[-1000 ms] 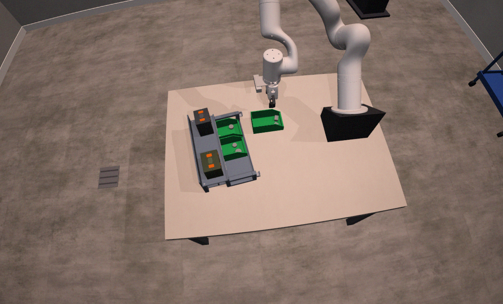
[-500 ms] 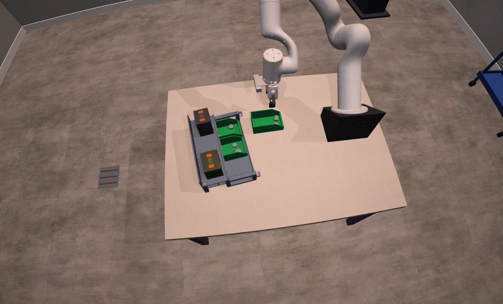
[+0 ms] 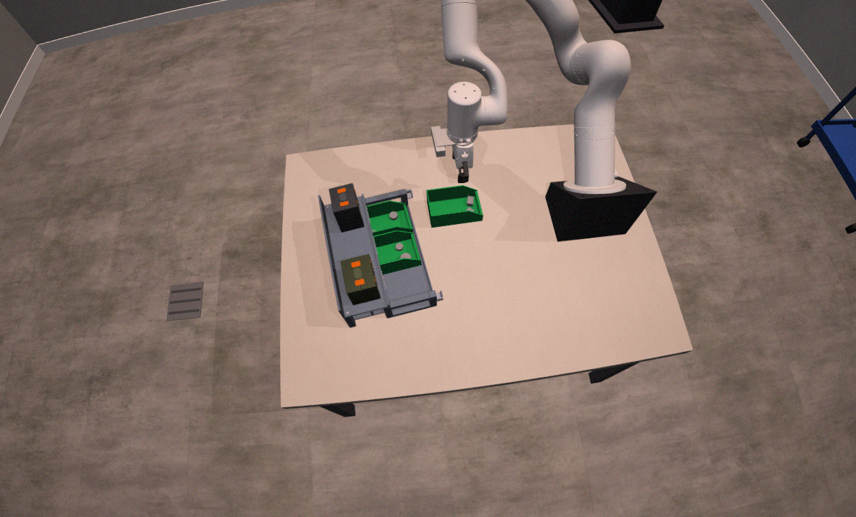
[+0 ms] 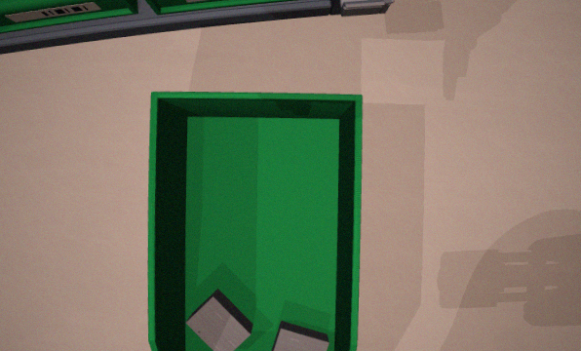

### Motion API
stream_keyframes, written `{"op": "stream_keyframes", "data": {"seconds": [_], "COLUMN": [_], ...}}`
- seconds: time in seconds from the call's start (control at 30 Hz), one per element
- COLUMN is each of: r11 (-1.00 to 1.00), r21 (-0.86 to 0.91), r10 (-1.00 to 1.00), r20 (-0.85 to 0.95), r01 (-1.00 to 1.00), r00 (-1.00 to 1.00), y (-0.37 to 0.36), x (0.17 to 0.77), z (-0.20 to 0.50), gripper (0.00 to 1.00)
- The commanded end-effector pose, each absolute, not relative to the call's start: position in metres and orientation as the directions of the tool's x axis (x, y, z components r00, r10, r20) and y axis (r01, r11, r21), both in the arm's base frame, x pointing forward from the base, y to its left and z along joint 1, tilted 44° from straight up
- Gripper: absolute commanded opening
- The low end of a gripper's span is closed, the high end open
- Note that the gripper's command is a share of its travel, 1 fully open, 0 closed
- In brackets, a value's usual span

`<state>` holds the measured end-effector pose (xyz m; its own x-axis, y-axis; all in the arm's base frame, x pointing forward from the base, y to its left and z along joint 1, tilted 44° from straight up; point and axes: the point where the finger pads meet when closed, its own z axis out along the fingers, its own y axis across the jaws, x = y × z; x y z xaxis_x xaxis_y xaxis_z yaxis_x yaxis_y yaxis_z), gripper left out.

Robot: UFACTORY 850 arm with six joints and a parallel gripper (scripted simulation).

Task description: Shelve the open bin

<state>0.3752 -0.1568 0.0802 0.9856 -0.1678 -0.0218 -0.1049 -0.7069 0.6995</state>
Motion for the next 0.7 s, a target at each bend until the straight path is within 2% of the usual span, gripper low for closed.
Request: {"op": "stream_keyframes", "data": {"seconds": [0.0, 0.43, 0.47, 0.67], "r11": [-0.707, -0.707, -0.707, -0.707], "r21": [0.699, 0.699, 0.699, 0.699], "r10": [-0.167, -0.167, -0.167, -0.167], "r20": [-0.021, -0.021, -0.021, -0.021], "r01": [-0.105, -0.105, -0.105, -0.105], "r00": [0.986, 0.986, 0.986, 0.986], "y": [-0.156, -0.1559, -0.1559, -0.1559], "x": [0.3759, 0.376, 0.376, 0.376], "z": [0.081, 0.0812, 0.0812, 0.0812], "gripper": [1.0, 1.0, 0.29, 0.29]}}
